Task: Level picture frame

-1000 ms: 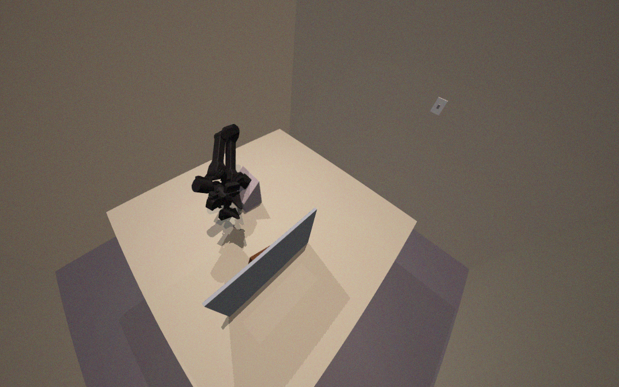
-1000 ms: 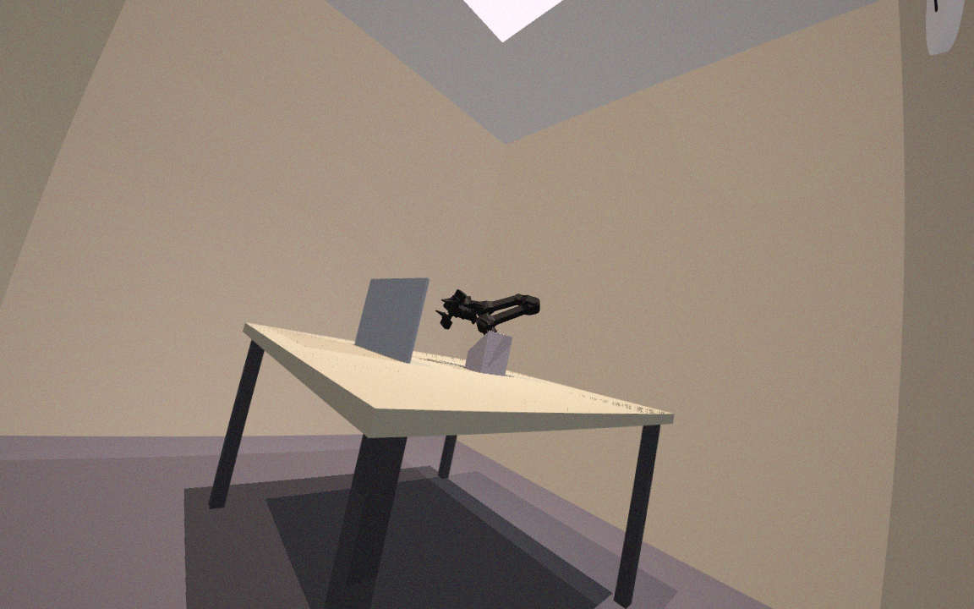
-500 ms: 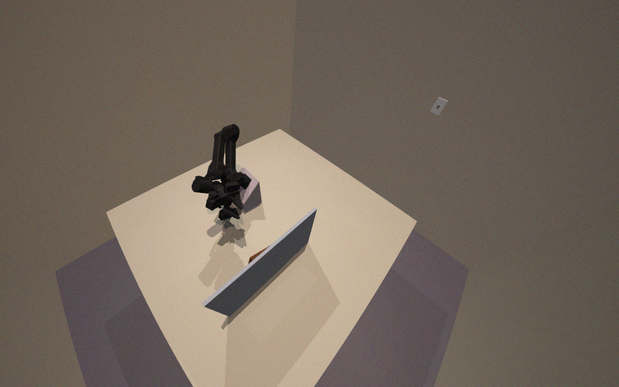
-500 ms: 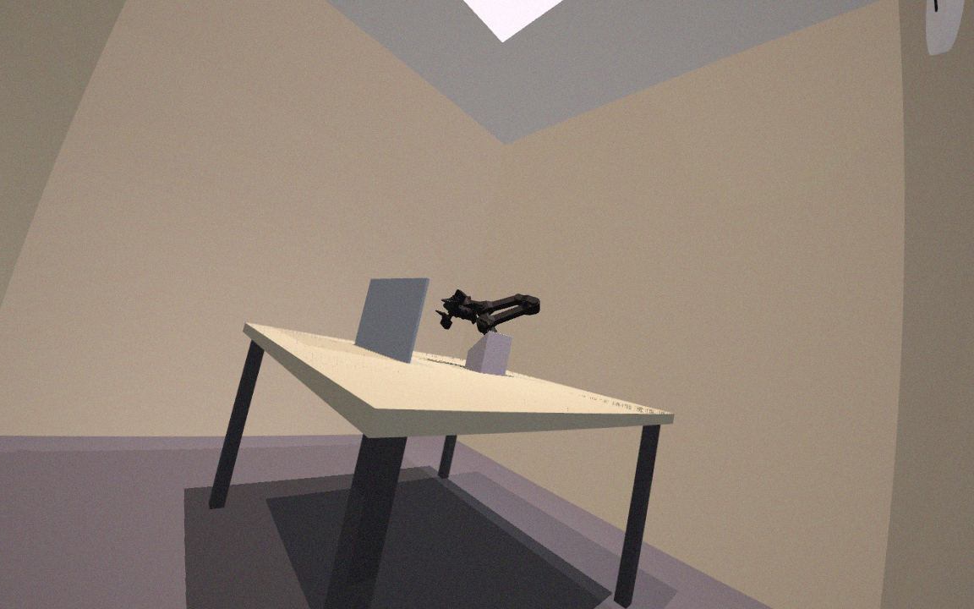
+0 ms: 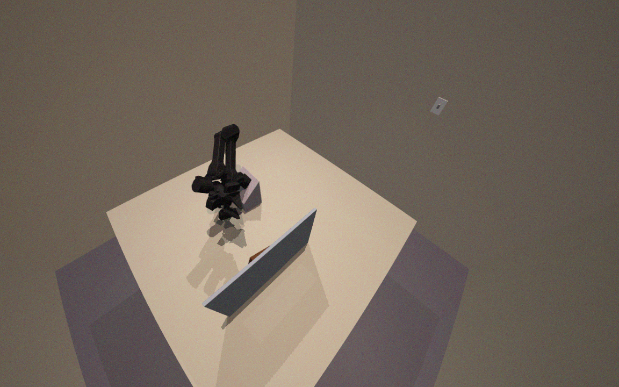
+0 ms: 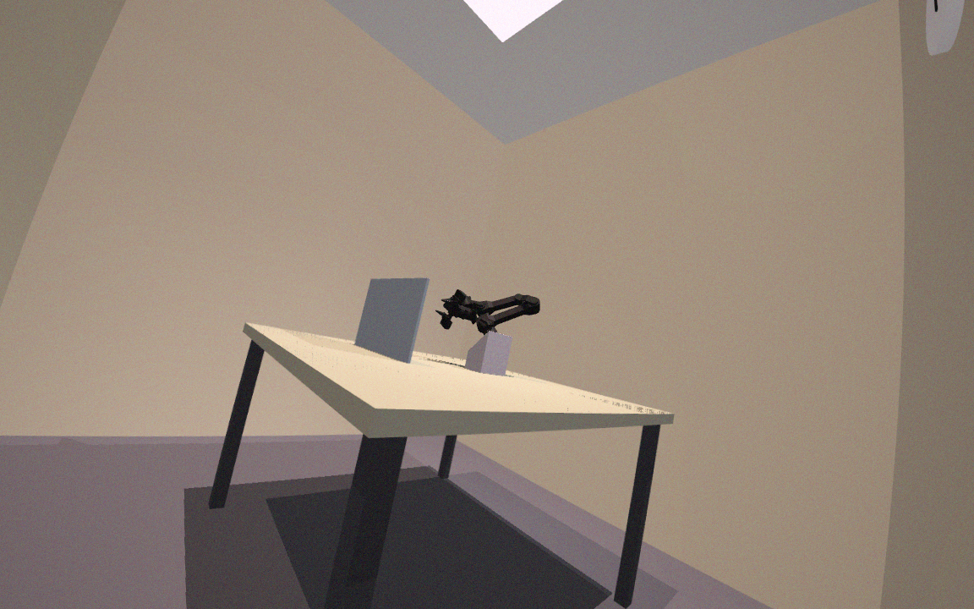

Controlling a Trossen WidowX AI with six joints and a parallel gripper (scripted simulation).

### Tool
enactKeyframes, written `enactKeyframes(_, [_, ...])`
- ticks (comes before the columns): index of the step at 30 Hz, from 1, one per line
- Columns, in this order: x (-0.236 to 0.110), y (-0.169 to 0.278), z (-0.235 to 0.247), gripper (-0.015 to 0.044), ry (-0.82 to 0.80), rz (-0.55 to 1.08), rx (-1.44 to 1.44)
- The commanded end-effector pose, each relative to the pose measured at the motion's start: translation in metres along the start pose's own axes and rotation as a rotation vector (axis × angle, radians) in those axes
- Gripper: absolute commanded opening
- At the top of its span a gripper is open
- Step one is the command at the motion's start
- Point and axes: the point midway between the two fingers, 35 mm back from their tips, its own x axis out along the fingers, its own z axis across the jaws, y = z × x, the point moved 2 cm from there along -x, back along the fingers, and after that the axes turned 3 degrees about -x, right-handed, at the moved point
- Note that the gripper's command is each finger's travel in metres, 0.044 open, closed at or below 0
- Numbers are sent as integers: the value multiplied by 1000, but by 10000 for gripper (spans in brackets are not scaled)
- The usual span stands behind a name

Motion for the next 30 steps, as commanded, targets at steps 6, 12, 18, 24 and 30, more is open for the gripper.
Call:
enactKeyframes(6, [0, 0, 0, 260, -3, 1, 6])
enactKeyframes(12, [13, 1, -8, 260, -5, 17, -6])
enactKeyframes(18, [34, 4, -21, 260, -7, 24, -8])
enactKeyframes(24, [53, 12, -31, 260, -5, 10, 0])
enactKeyframes(30, [72, 14, -38, 260, -4, -1, 6])
